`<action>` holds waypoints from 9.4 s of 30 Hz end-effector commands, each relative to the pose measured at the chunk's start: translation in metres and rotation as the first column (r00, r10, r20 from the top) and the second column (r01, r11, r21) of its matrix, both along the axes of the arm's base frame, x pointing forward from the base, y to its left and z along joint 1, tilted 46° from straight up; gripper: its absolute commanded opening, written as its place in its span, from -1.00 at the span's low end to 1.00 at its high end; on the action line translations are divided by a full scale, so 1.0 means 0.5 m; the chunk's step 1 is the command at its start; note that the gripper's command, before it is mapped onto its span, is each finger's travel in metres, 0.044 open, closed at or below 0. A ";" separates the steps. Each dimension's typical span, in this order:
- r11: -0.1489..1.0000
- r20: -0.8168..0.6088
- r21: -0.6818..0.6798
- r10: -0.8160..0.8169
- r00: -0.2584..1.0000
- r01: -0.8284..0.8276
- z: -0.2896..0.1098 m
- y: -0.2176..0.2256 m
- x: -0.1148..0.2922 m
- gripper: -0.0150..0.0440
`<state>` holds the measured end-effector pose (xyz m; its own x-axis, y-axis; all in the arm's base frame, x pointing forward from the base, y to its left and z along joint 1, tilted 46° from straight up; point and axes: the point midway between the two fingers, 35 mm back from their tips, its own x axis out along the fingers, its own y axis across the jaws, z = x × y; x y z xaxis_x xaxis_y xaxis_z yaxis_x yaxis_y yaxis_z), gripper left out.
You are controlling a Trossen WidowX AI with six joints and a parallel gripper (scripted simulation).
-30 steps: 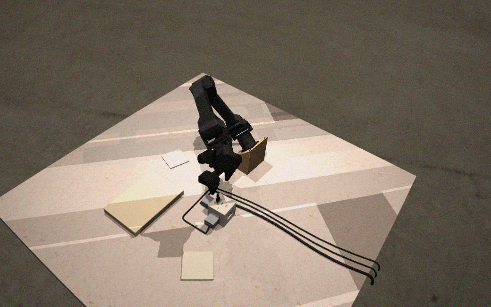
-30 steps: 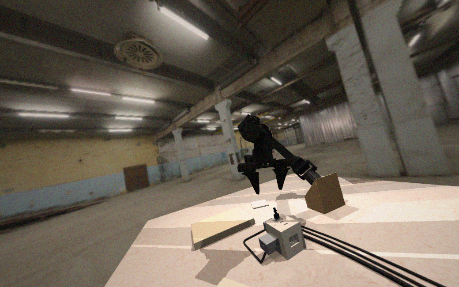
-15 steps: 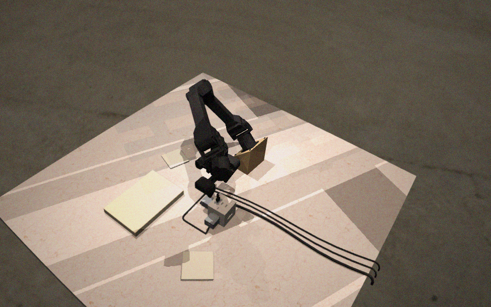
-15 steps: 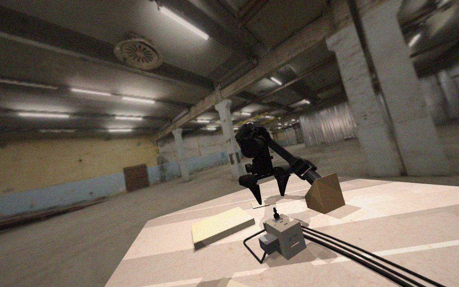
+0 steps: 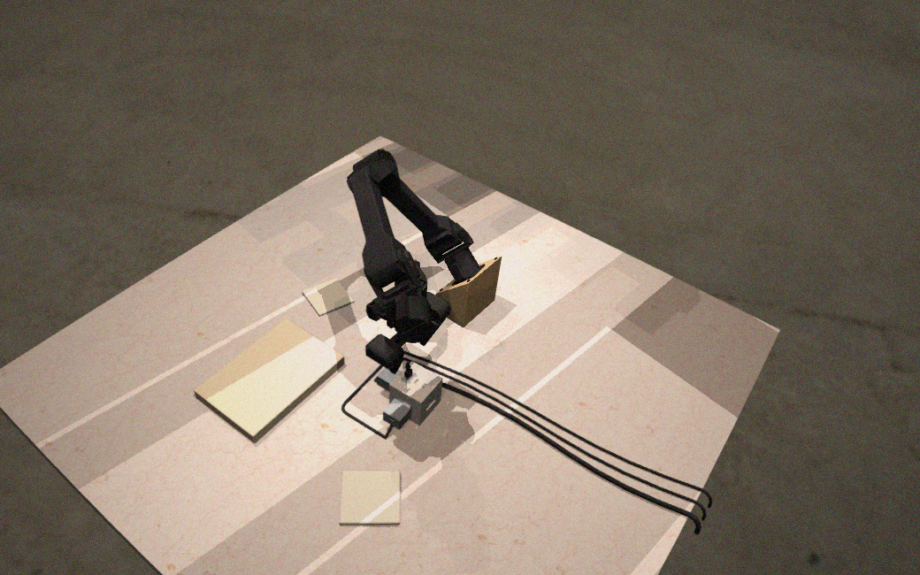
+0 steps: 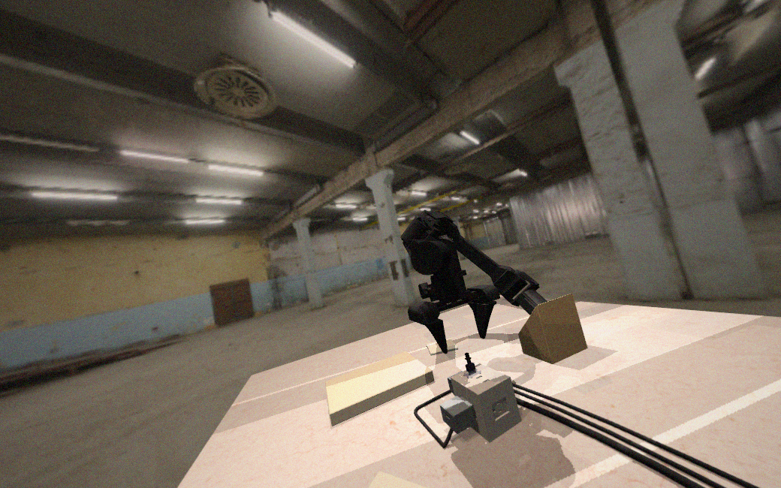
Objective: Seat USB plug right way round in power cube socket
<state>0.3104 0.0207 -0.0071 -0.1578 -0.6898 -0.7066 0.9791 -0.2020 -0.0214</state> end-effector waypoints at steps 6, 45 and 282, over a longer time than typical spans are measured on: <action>1.000 -0.008 -0.007 0.002 1.000 -0.002 -0.016 -0.017 -0.005 1.00; 1.000 -0.002 -0.002 -0.002 1.000 0.002 -0.029 -0.031 -0.008 -0.49; -0.071 0.232 0.973 0.203 -0.951 0.222 0.001 0.004 0.002 -0.49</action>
<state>0.3115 0.0225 -0.0060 -0.1528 -0.6800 -0.7171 -0.9809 0.1929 0.0261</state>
